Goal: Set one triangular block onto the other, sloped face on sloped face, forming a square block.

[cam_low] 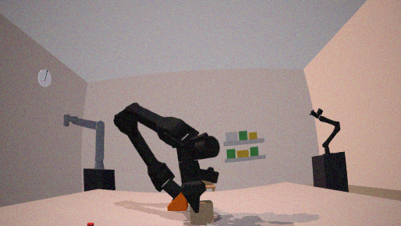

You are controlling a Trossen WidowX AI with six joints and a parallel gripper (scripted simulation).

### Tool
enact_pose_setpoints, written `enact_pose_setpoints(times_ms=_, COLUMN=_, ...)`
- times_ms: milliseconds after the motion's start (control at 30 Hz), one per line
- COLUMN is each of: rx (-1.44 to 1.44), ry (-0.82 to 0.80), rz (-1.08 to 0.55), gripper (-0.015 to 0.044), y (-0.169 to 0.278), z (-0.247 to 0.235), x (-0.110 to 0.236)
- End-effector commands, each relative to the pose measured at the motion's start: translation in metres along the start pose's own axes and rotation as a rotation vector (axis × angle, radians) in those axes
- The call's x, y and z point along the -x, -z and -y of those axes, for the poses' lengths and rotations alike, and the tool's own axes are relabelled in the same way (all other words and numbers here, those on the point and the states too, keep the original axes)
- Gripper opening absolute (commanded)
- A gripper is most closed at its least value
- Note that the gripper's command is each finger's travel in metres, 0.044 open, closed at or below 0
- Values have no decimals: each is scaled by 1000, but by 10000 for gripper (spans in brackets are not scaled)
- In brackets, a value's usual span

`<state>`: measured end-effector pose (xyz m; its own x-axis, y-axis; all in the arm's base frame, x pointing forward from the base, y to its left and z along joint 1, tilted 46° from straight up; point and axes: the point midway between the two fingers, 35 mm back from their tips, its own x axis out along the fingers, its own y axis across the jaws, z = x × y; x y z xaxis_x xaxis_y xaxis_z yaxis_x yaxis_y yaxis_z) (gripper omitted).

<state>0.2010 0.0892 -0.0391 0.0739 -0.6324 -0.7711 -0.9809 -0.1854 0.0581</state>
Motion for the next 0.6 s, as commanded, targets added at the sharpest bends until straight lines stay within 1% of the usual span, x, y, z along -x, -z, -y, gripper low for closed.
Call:
enact_pose_setpoints(times_ms=0, rx=0, ry=0, rz=0, gripper=53, y=0, z=0, x=0)
enact_pose_setpoints(times_ms=467, rx=0, ry=0, rz=0, gripper=420, y=0, z=0, x=0)
enact_pose_setpoints(times_ms=500, rx=0, ry=0, rz=0, gripper=440, y=0, z=0, x=0)
enact_pose_setpoints(times_ms=567, rx=0, ry=0, rz=0, gripper=440, y=0, z=0, x=0)
